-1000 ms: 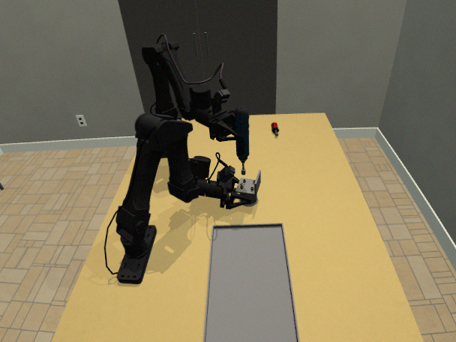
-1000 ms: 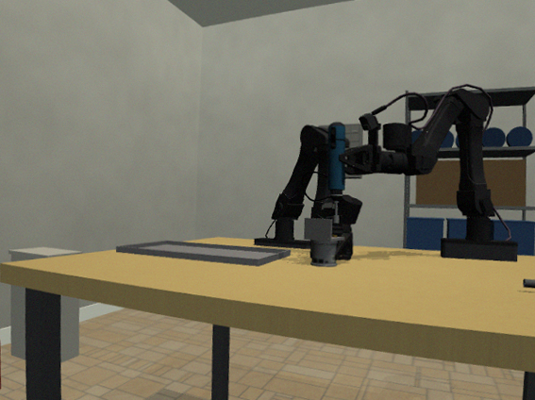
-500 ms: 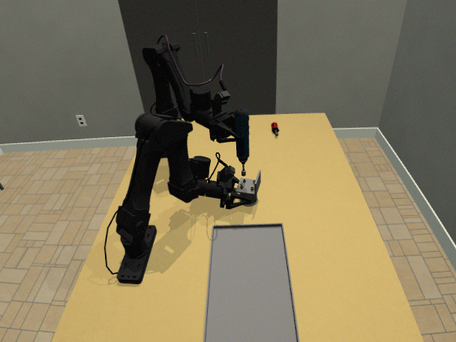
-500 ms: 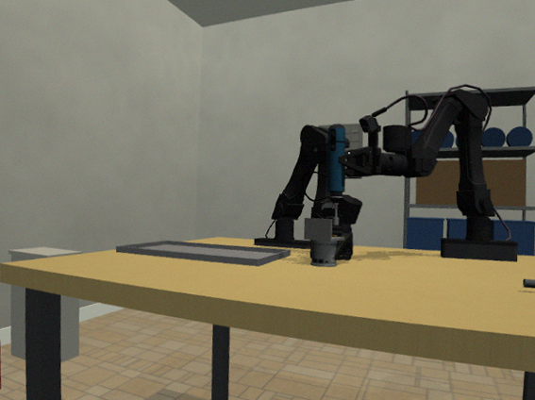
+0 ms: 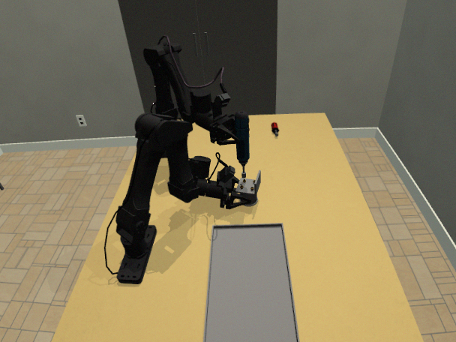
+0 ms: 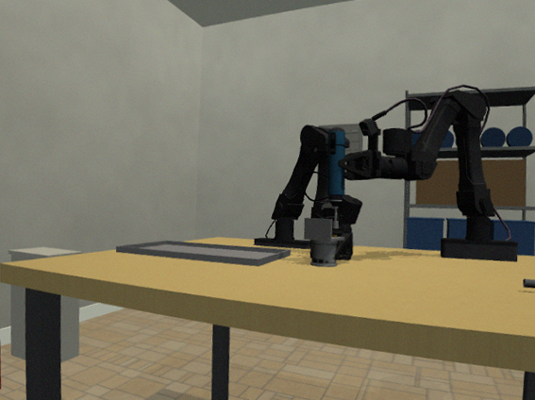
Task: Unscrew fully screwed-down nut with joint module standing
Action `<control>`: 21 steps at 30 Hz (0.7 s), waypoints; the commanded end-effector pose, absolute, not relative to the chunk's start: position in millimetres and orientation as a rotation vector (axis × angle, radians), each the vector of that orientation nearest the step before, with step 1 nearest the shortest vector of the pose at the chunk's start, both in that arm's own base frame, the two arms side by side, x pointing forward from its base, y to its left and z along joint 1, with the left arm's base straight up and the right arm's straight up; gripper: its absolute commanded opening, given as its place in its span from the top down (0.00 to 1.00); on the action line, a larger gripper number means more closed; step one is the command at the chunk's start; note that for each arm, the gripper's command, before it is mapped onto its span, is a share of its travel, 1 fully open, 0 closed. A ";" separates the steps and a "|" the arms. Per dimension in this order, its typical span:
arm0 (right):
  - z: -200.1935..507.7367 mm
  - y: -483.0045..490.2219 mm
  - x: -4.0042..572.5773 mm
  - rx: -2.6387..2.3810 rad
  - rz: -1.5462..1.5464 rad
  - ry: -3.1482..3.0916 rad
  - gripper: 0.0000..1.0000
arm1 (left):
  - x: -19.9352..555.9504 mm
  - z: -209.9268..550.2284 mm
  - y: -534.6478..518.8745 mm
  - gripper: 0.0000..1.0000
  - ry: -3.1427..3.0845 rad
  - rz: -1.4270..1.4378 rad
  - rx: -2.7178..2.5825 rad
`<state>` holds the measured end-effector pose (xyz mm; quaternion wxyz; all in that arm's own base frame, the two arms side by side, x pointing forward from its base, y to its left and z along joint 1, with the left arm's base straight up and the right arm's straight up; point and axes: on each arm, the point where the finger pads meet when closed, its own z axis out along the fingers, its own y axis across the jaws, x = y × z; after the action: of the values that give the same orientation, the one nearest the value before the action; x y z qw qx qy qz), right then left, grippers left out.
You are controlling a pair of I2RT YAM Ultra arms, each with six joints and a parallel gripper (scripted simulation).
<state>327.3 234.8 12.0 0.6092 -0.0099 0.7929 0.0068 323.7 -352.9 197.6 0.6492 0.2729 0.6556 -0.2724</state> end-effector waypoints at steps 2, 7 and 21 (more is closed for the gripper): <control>9.1 237.2 329.6 -0.027 0.017 1.842 0.41 | 321.0 223.6 -348.9 0.58 1.394 -0.653 0.566; 9.1 237.2 329.6 -0.027 0.017 1.842 0.41 | 323.9 245.5 -352.1 0.58 1.348 -0.666 0.544; 9.1 237.2 329.6 -0.027 0.017 1.842 0.41 | 323.7 236.0 -352.0 0.58 1.352 -0.665 0.546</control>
<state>327.3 234.8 12.0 0.6092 -0.0099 0.7929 0.0068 323.3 -352.4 185.9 0.6478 0.2736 0.6570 -0.2717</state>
